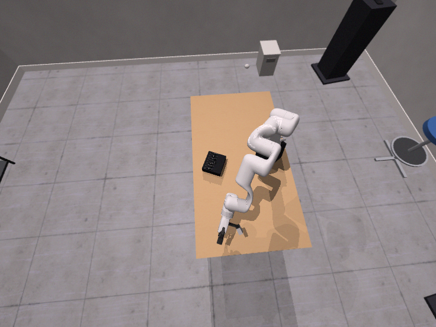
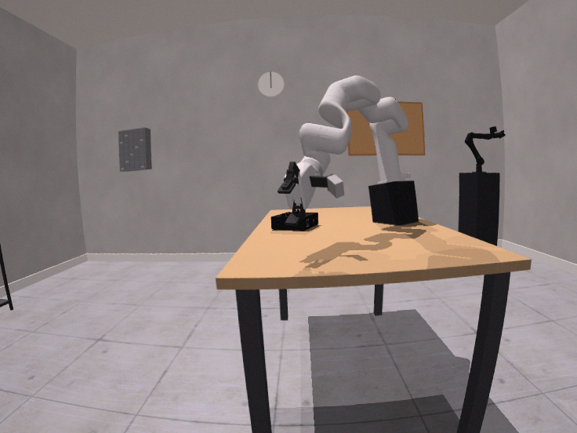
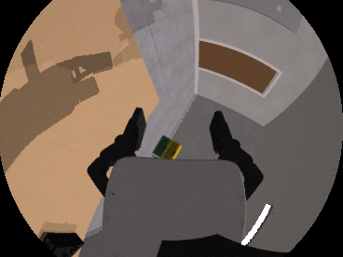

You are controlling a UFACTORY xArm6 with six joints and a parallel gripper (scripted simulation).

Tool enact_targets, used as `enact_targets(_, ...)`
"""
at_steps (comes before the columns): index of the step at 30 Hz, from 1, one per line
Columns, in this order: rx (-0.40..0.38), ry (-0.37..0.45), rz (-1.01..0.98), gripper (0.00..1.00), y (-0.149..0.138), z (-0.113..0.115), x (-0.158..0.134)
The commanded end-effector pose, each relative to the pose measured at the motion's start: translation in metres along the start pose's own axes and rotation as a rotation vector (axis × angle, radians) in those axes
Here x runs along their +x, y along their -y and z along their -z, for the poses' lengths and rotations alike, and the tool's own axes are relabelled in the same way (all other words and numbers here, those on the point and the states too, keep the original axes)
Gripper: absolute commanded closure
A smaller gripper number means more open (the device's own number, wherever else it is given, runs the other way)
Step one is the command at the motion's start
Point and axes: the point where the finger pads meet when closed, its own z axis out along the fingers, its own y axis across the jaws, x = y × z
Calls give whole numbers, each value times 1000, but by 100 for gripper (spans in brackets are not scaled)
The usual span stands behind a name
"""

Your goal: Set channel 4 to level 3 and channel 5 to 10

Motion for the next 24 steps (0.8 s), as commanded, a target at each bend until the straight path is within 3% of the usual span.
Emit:
enact_targets(1, 100, 87, -82, 0, 21, 33, -54)
enact_targets(3, 100, 87, -82, 0, 21, 33, -54)
enact_targets(4, 164, 138, -139, 0, 37, 56, -84)
enact_targets(7, 164, 138, -139, 0, 37, 56, -84)
enact_targets(8, 235, 194, -204, 0, 55, 83, -114)
enact_targets(11, 235, 194, -204, 0, 55, 83, -114)
enact_targets(12, 310, 250, -278, 0, 74, 112, -139)
enact_targets(15, 310, 250, -278, 0, 75, 115, -142)
enact_targets(16, 388, 306, -358, 0, 93, 145, -162)
enact_targets(19, 388, 306, -358, 0, 96, 152, -167)
enact_targets(20, 466, 360, -443, 0, 112, 182, -182)
enact_targets(21, 466, 360, -443, 0, 116, 191, -187)
enact_targets(24, 466, 360, -443, 0, 116, 191, -187)
